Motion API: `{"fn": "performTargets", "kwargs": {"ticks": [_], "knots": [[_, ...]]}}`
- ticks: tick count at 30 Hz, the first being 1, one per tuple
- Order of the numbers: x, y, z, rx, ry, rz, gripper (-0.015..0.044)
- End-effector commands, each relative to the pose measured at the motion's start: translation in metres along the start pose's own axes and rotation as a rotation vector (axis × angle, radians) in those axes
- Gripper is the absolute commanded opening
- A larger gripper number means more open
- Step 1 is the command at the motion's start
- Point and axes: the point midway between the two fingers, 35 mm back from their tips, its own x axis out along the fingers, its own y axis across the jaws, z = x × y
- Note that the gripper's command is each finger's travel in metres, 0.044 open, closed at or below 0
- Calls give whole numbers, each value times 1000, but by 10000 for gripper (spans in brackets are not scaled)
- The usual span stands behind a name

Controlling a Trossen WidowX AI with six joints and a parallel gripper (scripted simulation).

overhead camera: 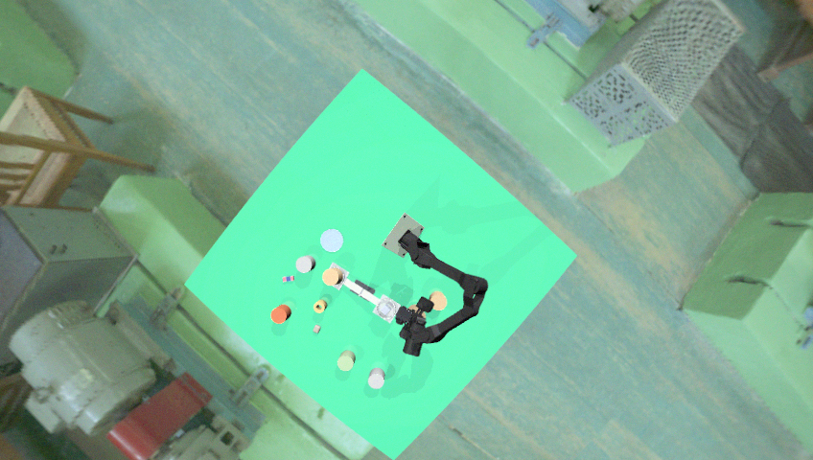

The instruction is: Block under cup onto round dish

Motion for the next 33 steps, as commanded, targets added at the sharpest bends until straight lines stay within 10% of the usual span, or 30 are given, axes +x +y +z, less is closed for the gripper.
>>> {"fn": "performTargets", "kwargs": {"ticks": [1, 14, 33], "knots": [[4, 1, 2, 6, -4, 5, 0], [23, 1, 2, 6, -3, 5, 0], [-16, 2, 2, 4, -7, 5, 440]]}}
